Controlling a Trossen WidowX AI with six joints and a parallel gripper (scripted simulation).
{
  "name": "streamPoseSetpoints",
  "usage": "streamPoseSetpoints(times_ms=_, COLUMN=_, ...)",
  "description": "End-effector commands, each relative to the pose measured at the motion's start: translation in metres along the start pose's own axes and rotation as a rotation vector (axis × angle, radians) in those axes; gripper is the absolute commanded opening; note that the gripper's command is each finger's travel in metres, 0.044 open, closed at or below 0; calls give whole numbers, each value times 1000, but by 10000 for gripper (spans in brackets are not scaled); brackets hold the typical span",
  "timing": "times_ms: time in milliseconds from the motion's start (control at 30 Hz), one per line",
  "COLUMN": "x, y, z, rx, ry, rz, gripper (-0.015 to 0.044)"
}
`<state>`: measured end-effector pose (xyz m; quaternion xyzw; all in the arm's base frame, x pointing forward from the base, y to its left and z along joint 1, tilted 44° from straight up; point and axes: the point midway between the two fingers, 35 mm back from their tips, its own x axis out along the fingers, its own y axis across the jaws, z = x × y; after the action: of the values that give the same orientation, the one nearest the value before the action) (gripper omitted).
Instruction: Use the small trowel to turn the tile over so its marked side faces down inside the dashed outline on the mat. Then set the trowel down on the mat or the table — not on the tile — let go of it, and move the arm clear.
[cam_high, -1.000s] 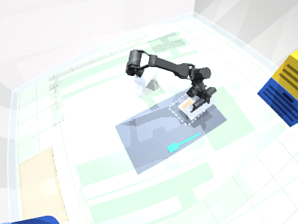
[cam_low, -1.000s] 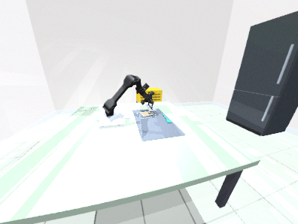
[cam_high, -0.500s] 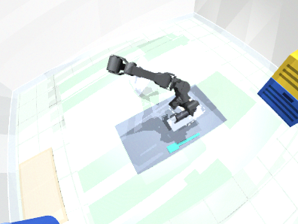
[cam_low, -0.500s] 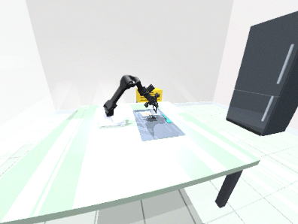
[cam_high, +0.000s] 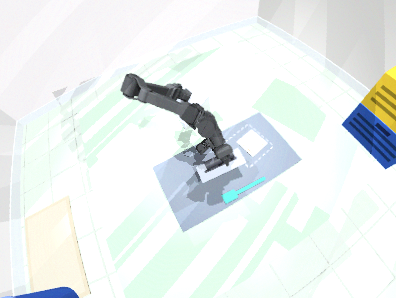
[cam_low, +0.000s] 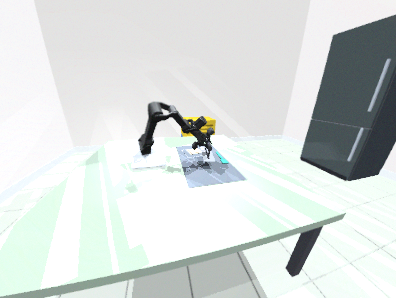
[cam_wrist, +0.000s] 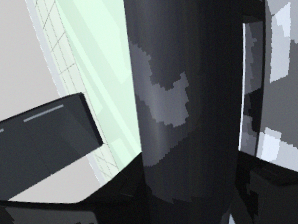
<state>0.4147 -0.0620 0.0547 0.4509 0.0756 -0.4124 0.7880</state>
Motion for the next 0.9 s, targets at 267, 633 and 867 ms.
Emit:
streamPoseSetpoints(times_ms=267, x=-22, y=-16, z=77, rx=35, ry=-75, rz=48, gripper=0)
streamPoseSetpoints(times_ms=633, x=-49, y=-47, z=138, rx=49, ry=-176, rz=78, gripper=0)
streamPoseSetpoints(times_ms=867, x=-68, y=-71, z=168, rx=49, ry=-250, rz=94, gripper=0)
